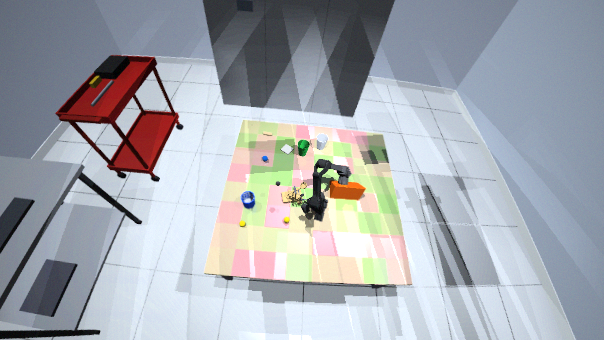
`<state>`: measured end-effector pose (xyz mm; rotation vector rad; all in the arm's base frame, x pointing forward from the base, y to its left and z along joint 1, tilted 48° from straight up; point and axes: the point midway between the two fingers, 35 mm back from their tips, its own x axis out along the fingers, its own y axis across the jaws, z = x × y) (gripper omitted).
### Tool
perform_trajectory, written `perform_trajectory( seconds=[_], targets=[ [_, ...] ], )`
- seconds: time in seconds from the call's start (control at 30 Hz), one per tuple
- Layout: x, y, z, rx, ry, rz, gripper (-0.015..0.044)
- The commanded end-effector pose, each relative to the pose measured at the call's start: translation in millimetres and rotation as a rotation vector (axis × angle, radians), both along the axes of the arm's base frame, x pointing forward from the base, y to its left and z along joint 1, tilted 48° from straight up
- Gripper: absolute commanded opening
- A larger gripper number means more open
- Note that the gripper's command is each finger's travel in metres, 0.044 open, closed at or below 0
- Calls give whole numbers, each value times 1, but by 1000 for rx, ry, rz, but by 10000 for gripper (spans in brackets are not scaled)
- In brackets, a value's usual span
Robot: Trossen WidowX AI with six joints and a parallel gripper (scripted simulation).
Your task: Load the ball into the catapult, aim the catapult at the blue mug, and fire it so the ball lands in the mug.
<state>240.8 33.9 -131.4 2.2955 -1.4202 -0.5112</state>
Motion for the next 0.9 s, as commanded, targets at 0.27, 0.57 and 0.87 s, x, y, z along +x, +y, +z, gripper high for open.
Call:
perform_trajectory(
  seconds=[0.27, 0.57, 0.87],
  targets=[
    [-7, 121, 37, 20, 51, 47, 0],
    [16, 117, 24, 179, -88, -16, 210],
    [46, 130, 21, 385, -273, -121, 440]
  ],
)
